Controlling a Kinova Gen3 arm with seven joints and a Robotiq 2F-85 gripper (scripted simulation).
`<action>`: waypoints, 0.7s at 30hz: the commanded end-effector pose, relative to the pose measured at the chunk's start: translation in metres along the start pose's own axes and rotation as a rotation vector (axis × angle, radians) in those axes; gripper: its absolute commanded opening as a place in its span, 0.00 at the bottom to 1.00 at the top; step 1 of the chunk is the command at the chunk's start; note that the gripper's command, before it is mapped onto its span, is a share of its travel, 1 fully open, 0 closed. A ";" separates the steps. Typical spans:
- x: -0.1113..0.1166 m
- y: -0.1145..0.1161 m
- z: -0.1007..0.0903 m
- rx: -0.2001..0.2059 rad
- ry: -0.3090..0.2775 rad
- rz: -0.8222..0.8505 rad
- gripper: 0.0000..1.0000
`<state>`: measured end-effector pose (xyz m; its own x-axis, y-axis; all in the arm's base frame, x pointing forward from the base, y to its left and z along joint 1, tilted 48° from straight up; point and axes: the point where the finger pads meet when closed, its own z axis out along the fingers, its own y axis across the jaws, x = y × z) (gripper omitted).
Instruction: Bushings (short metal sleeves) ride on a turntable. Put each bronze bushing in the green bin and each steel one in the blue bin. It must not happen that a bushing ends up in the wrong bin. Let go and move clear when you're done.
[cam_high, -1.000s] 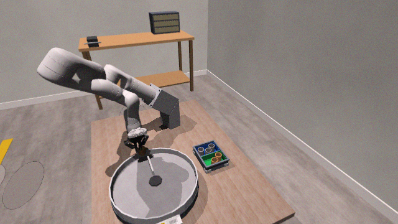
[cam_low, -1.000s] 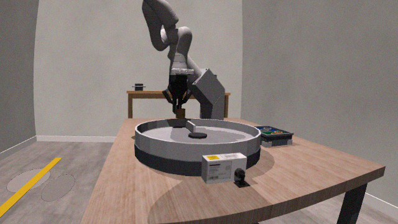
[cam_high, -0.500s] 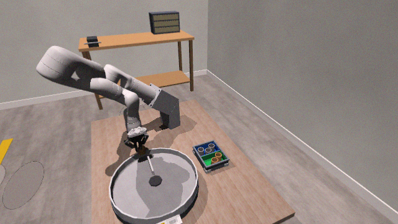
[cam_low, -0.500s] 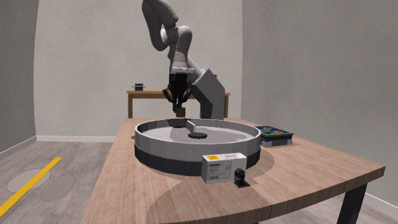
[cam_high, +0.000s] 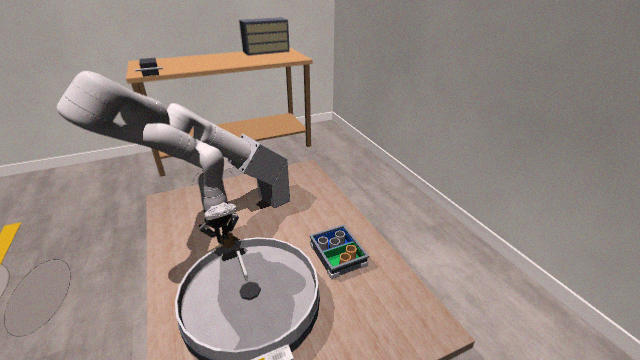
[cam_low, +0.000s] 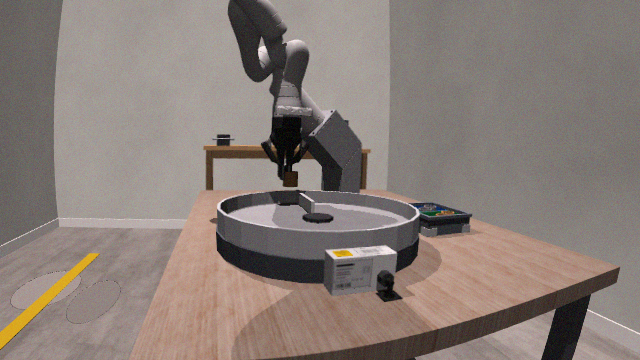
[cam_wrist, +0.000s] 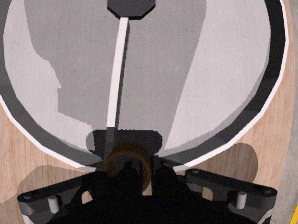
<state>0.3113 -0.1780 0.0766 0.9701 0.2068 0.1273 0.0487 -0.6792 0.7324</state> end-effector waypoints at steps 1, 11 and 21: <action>0.001 0.000 -0.002 0.001 0.004 0.000 0.00; 0.001 0.000 -0.009 0.001 0.004 0.000 0.00; 0.001 0.000 -0.028 0.001 0.004 0.000 0.00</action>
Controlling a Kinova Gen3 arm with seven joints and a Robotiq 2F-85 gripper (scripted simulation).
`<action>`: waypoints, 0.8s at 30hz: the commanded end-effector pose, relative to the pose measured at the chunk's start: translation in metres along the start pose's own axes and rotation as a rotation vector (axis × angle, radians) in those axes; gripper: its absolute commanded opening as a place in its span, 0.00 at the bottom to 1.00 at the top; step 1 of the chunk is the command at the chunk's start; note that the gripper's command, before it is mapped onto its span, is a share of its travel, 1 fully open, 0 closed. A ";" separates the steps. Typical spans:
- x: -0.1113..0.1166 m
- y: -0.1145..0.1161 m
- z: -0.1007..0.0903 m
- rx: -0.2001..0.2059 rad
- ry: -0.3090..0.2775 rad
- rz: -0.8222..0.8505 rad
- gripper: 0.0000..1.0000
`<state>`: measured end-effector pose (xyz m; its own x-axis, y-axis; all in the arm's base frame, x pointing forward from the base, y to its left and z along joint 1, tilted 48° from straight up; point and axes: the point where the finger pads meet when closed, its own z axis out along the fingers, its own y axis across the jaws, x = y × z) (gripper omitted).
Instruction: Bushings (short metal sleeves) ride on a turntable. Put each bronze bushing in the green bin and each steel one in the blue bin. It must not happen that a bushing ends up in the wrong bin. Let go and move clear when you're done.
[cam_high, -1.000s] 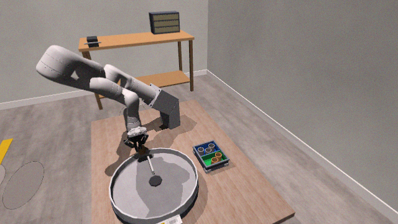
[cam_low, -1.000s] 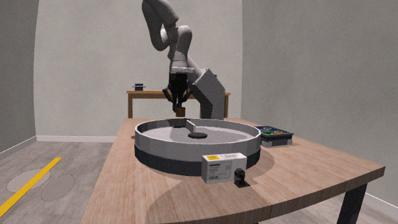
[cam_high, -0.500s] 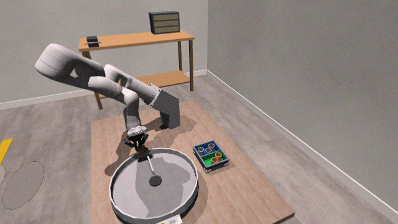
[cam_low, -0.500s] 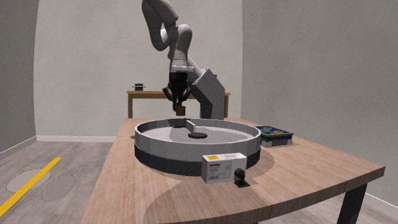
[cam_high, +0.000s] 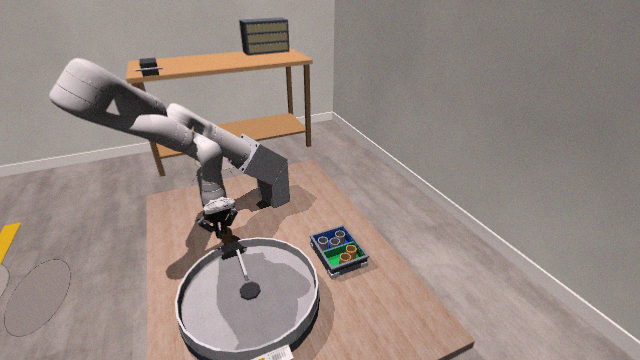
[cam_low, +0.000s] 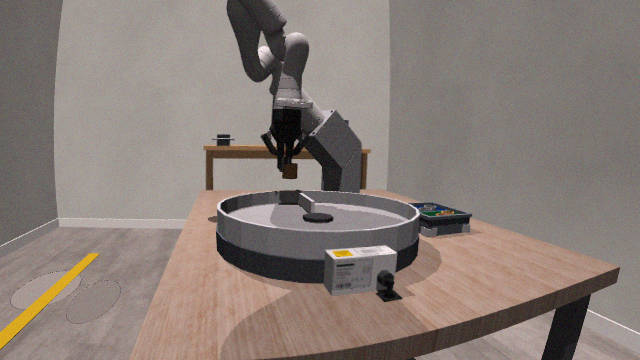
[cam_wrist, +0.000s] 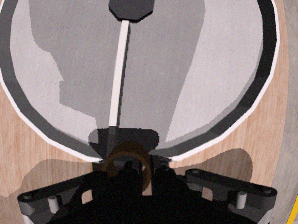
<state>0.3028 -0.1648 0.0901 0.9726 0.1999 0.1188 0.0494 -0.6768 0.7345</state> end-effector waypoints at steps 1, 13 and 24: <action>0.005 -0.001 -0.011 0.004 0.015 0.001 0.00; 0.005 -0.001 -0.018 0.004 0.015 0.001 0.00; 0.038 -0.055 -0.019 0.002 0.015 -0.209 0.00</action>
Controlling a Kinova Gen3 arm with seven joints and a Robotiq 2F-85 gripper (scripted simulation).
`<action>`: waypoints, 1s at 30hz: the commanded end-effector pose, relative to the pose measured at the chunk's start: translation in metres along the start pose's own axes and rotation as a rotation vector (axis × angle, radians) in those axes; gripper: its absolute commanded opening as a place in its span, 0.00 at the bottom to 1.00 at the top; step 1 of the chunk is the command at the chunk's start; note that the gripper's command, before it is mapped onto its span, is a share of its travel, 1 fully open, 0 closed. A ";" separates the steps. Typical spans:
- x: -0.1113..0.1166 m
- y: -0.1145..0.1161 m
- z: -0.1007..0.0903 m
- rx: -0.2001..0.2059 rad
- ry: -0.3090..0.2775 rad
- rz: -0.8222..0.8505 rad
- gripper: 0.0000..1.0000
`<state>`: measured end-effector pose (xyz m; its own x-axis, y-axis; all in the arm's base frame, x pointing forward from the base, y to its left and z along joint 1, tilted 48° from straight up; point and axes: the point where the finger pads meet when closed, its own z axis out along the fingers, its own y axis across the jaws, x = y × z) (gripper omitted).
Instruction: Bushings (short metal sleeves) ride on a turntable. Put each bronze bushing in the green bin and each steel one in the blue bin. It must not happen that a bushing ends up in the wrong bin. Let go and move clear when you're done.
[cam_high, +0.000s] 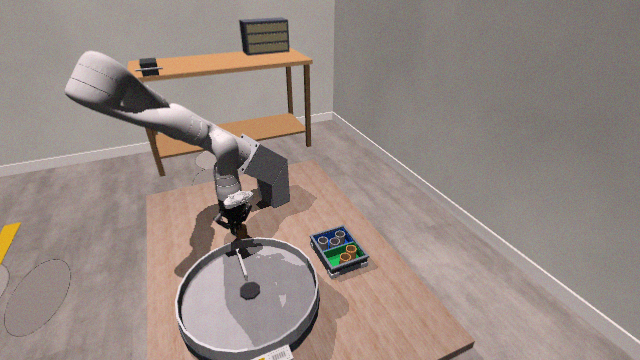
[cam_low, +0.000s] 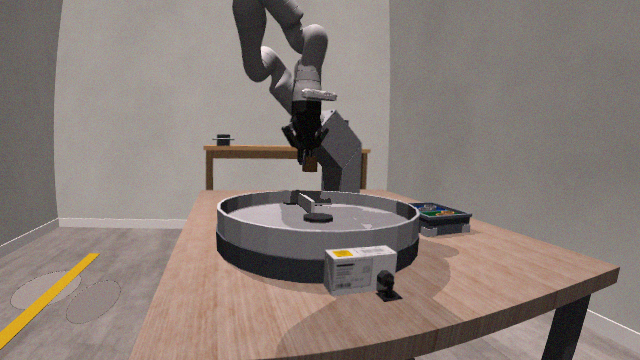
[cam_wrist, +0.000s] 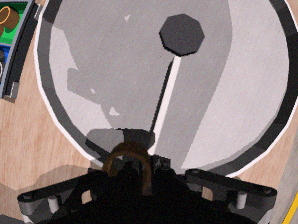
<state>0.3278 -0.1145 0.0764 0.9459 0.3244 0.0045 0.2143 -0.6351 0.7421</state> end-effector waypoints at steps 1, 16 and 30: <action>0.015 -0.019 0.002 -0.002 -0.003 -0.073 0.00; 0.072 -0.084 0.002 -0.001 -0.003 -0.352 0.00; 0.129 -0.148 0.002 -0.001 -0.003 -0.631 0.00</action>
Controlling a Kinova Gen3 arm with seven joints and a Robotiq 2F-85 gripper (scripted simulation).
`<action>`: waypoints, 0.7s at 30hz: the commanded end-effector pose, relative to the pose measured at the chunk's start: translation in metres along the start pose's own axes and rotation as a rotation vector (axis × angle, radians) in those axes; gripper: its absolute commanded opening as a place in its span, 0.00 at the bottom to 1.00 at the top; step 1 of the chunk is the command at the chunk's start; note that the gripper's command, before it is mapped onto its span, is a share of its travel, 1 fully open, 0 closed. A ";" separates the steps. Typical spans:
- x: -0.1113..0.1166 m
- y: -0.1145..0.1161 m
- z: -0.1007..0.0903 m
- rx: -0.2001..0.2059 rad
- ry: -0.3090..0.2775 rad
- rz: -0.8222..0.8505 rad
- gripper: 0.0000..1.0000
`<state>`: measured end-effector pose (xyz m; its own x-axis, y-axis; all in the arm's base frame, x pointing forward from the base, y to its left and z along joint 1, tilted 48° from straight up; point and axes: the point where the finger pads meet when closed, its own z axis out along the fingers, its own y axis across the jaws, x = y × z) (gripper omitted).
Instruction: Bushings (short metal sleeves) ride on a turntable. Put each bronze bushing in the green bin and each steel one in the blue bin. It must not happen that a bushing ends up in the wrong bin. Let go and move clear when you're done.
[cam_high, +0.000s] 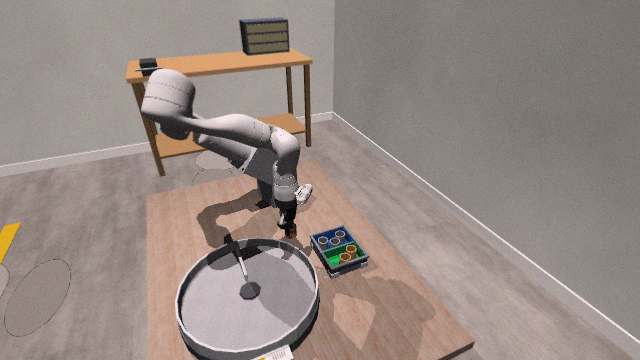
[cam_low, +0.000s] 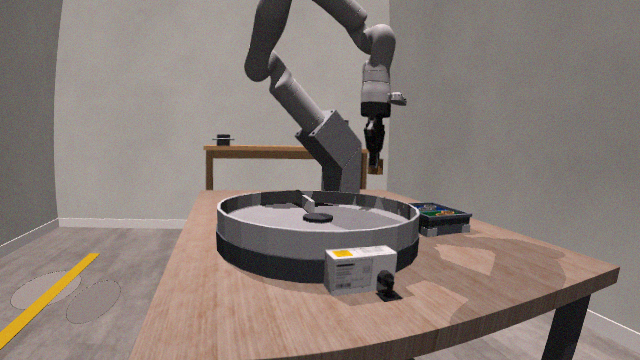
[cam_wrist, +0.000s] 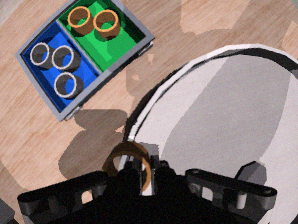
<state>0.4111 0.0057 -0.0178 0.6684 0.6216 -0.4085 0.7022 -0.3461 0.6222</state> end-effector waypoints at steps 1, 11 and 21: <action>0.031 -0.012 0.003 0.003 -0.002 -0.078 0.00; 0.083 -0.026 0.003 0.003 -0.001 -0.253 0.00; 0.145 -0.042 0.003 0.004 -0.001 -0.462 0.00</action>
<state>0.4767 0.0998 -0.0879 0.3109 0.7153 -0.6259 0.9163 -0.0505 0.3974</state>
